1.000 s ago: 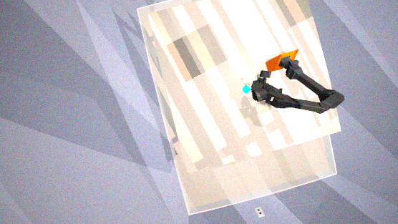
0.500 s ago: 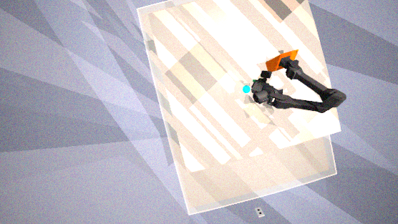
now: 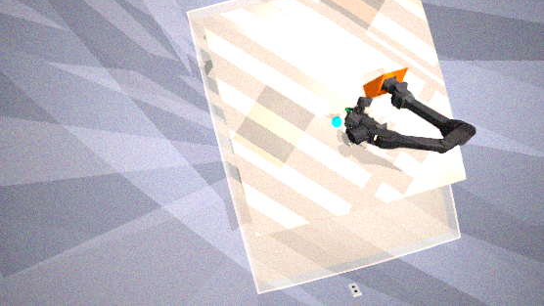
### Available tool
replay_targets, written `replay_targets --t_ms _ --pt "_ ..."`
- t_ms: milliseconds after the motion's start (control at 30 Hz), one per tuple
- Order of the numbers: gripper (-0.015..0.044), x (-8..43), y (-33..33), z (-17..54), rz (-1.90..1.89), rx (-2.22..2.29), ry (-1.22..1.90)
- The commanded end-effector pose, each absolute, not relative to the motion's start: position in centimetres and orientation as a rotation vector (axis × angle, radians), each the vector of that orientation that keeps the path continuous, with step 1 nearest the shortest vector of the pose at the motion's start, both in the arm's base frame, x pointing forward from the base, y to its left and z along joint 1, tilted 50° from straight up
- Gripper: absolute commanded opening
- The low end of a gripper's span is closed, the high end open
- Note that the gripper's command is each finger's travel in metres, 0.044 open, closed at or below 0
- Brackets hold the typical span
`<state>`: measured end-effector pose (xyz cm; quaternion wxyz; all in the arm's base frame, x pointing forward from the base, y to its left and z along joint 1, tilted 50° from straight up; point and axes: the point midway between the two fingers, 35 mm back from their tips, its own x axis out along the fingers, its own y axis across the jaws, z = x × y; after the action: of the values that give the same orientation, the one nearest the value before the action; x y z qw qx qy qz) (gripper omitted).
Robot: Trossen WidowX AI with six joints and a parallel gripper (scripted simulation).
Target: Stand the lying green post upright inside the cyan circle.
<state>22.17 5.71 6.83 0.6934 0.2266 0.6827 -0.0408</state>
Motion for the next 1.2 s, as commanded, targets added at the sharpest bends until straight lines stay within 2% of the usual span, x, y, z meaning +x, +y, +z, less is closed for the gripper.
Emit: replay_targets --t_ms 0,1167 --pt "0.0023 21.95 5.66 6.70 -0.110 0.492 1.506" --pt "0.0023 22.15 5.57 6.35 -0.236 0.419 1.329"
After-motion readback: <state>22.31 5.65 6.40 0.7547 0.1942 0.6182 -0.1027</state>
